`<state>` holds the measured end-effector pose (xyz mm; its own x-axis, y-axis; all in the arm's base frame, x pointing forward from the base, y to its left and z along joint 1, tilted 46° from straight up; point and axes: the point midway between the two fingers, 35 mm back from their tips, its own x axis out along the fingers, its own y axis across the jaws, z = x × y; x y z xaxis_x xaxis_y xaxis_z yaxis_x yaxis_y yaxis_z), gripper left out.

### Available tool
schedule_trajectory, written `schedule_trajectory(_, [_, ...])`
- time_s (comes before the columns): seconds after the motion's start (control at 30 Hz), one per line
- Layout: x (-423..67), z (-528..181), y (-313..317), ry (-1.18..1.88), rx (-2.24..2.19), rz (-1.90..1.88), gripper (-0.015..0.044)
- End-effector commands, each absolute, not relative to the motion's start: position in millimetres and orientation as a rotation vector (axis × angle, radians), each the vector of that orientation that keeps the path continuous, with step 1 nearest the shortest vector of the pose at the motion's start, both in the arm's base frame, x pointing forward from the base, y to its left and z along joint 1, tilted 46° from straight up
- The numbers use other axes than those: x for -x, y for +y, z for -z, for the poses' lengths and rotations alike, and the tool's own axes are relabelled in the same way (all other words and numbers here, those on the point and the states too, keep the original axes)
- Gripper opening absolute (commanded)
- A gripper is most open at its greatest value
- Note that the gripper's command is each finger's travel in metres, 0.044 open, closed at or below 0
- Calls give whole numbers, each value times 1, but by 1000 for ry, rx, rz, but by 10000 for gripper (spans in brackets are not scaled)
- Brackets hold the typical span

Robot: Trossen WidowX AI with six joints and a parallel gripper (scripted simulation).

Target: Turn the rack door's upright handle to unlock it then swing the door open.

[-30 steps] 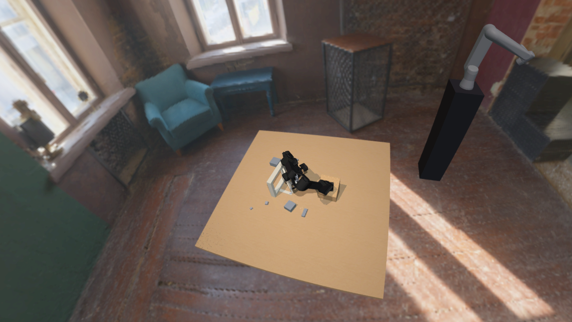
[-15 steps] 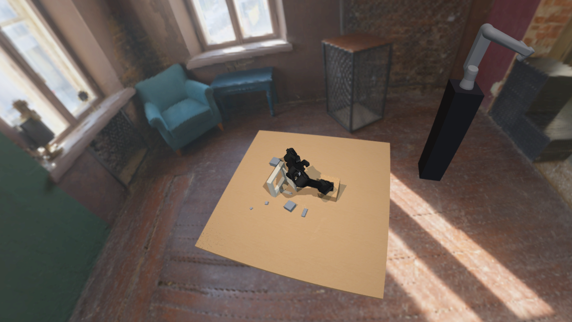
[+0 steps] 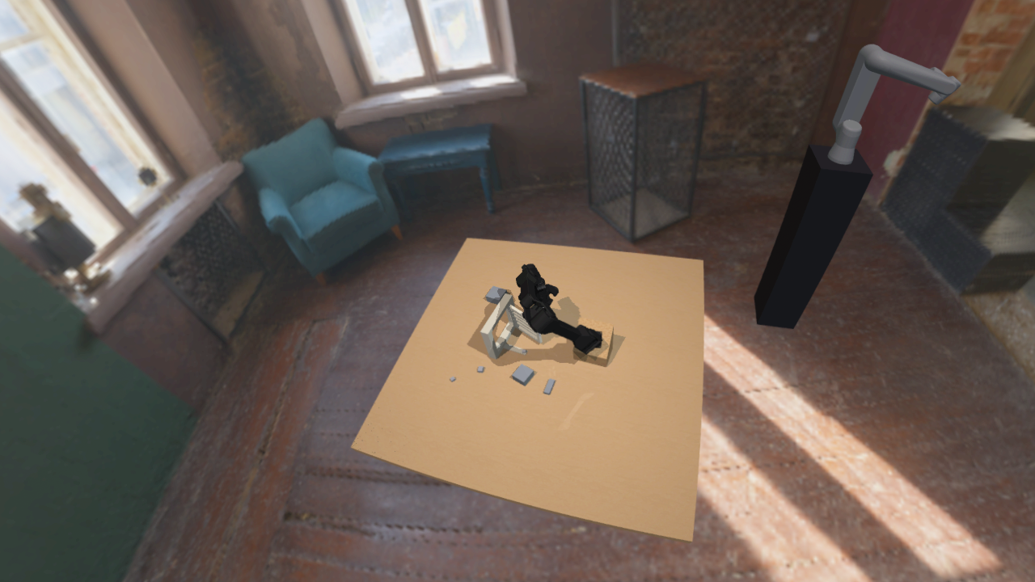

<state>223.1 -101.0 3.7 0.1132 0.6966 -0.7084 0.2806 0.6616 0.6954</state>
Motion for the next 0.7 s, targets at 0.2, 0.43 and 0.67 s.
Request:
schedule_trajectory(0.2, [-224,12,-117,1415,-714,-492,12])
schedule_trajectory(0.43, [-226,23,-129,1374,-618,-570,12])
schedule_trajectory(0.67, [-226,25,-131,1366,-601,-584,12])
